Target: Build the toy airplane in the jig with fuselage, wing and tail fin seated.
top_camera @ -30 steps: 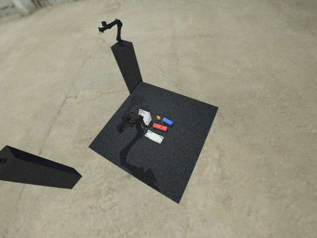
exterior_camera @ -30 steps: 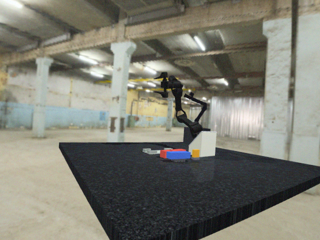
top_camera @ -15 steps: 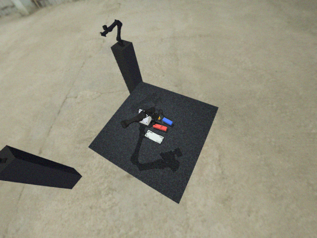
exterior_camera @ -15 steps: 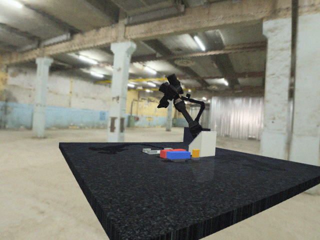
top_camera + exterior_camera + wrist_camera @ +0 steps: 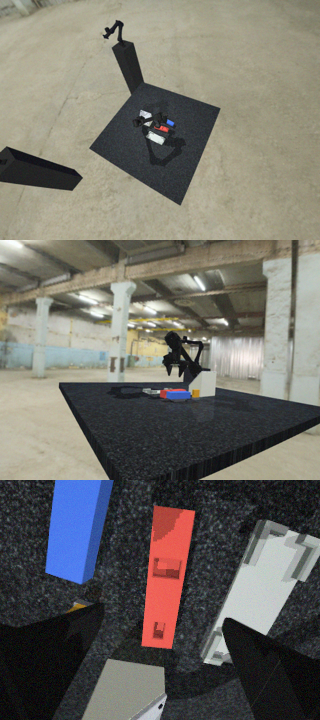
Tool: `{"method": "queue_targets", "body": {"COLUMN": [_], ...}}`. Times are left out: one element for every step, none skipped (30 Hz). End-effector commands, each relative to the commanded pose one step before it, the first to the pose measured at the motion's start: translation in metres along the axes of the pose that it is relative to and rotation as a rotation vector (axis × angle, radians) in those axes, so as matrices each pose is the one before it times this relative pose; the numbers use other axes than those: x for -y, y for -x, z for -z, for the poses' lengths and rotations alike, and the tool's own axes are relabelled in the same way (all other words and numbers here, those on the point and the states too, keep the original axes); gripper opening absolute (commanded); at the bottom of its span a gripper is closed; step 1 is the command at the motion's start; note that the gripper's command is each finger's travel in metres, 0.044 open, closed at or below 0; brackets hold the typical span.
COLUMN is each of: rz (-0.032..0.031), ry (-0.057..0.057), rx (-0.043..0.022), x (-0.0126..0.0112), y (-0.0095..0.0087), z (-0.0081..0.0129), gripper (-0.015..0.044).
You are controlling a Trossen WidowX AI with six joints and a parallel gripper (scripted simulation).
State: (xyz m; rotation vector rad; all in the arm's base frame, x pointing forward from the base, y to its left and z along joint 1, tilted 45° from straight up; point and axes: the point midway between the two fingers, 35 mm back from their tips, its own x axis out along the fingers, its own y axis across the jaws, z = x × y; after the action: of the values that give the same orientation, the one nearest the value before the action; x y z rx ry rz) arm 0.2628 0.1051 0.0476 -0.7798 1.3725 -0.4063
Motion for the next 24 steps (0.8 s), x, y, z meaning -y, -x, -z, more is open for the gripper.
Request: {"method": "queue_targets", "body": {"rz": [0.00845,0.0,-0.00016,-0.00034,-0.00017,0.00054,0.00098,0.00082,0.00031,0.0,0.0,0.00001,0.00007,0.00022,0.00023,0.00009,0.0,-0.00002,-0.00007,-0.0001,-0.00011,-0.0001,-0.00008,-0.00007], "ry": [0.018,0.0,0.0,0.0,-0.0001,-0.0002,-0.0003,-0.0002,-0.0001,0.0,0.0,0.0,0.0,0.0,0.0,0.0,0.0,0.0,0.0,0.0,0.0,0.0,0.0,0.0], "rx": [-0.04095,0.0,0.00008,0.0002,0.00025,0.00012,-0.0001,-0.00015,-0.00007,0.0,0.0,0.00002,0.00004,0.00003,-0.00001,-0.00001,0.0,0.00001,0.00003,0.00005,0.00005,0.00005,0.00005,0.00004], "x": [0.00084,0.0,-0.00008,-0.00018,-0.00012,0.00015,0.00034,0.00028,0.00011,0.0,0.0,0.0,0.0,0.00005,0.00006,0.00003,0.0,-0.00001,-0.00003,-0.00005,-0.00005,-0.00004,-0.00004,-0.00003], "y": [-0.00183,0.0,-0.00221,-0.00662,-0.01097,-0.01412,-0.01074,-0.00638,-0.00211,0.0,0.0,-0.00121,-0.00363,-0.00542,-0.0036,-0.00119,0.0,-0.00028,-0.00083,-0.00137,-0.00166,-0.00165,-0.00165,-0.00165], "z": [0.00505,0.0,-0.00021,-0.00051,-0.0005,0.00002,0.00053,0.00053,0.00021,0.0,0.0,-0.00003,-0.00005,0.00001,0.00007,0.00003,0.0,-0.00002,-0.00007,-0.00011,-0.00012,-0.00011,-0.0001,-0.00009], "gripper": [0.044,0.044,0.044,0.044,0.044,0.044,0.044,0.044,0.044,0.044,0.044,0.044,0.044,0.044,0.044,0.044,0.044,0.044,0.044,0.044,0.044,0.044,0.044,0.044]}}
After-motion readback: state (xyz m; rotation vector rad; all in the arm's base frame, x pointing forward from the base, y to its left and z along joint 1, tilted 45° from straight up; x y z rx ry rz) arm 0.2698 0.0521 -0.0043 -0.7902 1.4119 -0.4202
